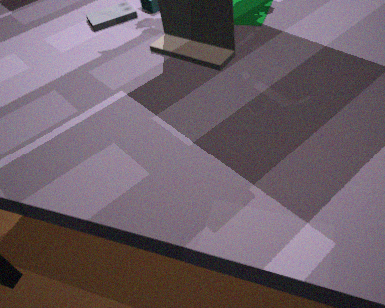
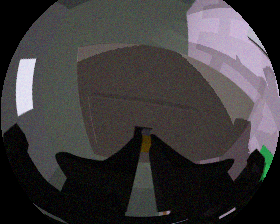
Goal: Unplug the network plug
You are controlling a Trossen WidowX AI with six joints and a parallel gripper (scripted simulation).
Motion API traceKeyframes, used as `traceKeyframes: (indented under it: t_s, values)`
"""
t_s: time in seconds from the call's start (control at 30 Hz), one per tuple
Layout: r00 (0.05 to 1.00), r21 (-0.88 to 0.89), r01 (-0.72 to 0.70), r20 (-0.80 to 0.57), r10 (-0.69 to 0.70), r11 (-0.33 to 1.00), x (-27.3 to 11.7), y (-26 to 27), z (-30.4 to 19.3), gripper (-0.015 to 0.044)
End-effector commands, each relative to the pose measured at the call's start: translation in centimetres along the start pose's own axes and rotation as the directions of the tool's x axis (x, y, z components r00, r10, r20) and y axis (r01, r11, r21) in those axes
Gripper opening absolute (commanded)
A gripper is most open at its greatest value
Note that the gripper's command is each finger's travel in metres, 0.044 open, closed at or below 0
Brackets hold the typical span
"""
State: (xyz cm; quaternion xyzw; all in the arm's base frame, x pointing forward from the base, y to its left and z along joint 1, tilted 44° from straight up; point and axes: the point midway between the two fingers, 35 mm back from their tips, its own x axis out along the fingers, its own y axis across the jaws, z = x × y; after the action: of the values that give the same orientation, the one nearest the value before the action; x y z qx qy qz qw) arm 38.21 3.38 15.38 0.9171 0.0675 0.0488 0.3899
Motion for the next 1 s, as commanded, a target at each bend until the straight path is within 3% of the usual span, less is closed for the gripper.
traceKeyframes:
  t_s: [0.0, 0.97]
  values:
    - [1.000, 0.005, 0.001, -0.002, -0.001, 1.000, -0.3, 0.0, -0.1, 0.0000]
    - [1.000, 0.005, 0.001, -0.002, -0.001, 1.000, -1.7, 0.0, -0.5, 0.0000]
